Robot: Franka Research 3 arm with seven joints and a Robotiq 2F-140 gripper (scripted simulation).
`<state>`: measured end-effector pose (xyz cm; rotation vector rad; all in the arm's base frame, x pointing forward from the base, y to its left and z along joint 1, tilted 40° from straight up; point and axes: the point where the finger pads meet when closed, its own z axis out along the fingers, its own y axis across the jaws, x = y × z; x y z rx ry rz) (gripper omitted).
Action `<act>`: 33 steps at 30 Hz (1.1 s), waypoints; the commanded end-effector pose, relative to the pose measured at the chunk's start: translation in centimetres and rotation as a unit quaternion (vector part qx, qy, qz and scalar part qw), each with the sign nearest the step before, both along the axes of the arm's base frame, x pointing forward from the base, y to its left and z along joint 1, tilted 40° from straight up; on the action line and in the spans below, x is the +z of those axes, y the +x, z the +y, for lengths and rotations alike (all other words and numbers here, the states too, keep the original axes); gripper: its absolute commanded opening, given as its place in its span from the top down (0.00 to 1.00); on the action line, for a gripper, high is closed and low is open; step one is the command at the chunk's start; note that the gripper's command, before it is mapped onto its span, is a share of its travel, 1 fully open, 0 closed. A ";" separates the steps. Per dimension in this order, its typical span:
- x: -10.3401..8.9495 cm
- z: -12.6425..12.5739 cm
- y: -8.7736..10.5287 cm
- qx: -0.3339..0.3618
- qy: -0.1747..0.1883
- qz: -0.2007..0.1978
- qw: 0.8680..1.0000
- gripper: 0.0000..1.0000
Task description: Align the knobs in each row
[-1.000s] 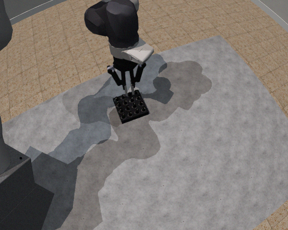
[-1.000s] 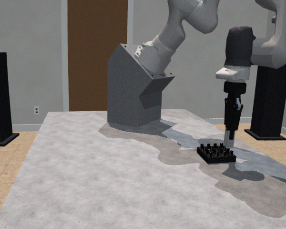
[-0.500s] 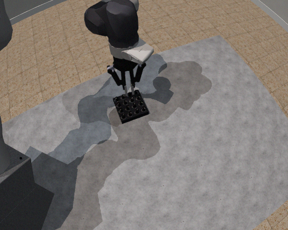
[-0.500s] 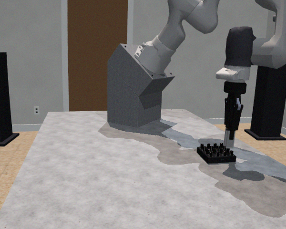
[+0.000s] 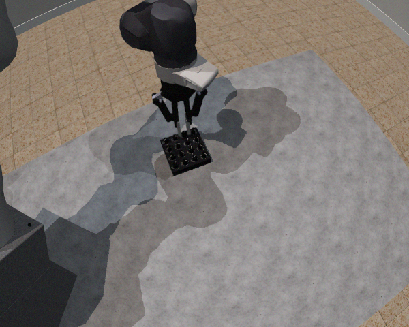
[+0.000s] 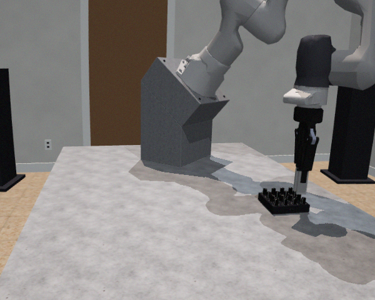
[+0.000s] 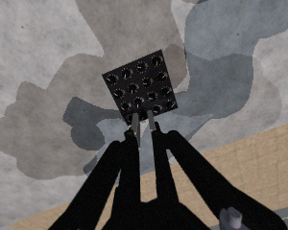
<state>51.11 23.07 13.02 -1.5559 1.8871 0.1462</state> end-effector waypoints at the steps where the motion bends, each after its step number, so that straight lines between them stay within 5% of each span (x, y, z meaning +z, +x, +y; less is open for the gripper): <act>1: 0.0 0.1 0.0 0.001 -0.001 -0.002 1.000 0.88; 33: -0.2 0.2 0.1 0.002 -0.001 -0.002 1.000 0.88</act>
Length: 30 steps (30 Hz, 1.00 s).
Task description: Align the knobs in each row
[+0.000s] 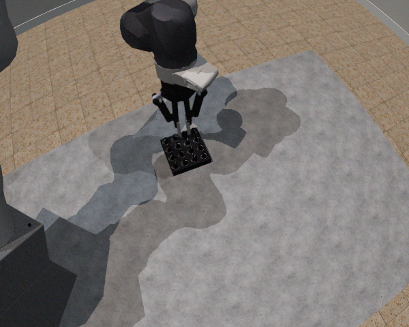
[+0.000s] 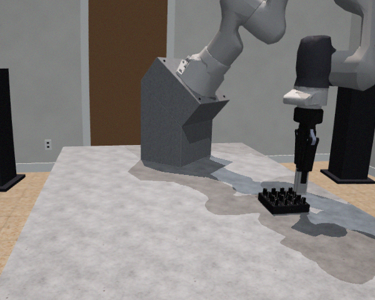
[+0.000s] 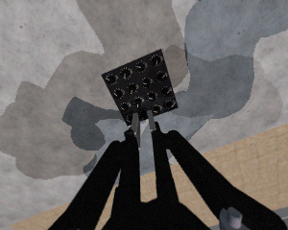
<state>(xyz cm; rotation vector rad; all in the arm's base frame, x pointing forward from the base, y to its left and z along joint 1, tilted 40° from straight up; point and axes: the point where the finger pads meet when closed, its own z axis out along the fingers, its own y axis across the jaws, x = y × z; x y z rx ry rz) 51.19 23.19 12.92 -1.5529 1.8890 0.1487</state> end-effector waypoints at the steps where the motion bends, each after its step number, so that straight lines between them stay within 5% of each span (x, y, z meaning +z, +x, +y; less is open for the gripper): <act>1: -0.2 0.1 0.1 0.002 -0.002 -0.002 1.000 0.88; 30: -1.0 0.7 0.5 0.002 -0.002 -0.002 1.000 0.88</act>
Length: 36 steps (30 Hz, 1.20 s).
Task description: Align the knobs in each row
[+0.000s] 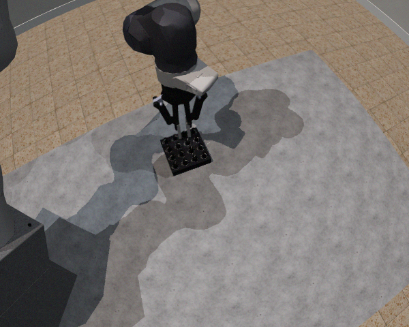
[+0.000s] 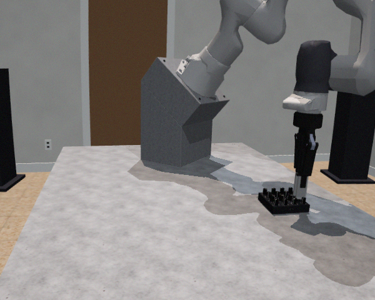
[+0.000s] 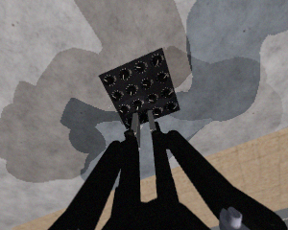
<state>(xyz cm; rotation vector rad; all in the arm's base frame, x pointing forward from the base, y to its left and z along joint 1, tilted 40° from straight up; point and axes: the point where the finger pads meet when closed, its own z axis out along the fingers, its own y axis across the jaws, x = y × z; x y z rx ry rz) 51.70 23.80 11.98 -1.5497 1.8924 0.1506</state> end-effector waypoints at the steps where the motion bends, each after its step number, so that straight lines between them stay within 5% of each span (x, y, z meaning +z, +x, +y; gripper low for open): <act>1: 0.0 0.0 0.0 0.004 -0.003 -0.004 1.000 0.88; 36: 0.0 0.0 0.0 0.004 -0.003 -0.004 1.000 0.95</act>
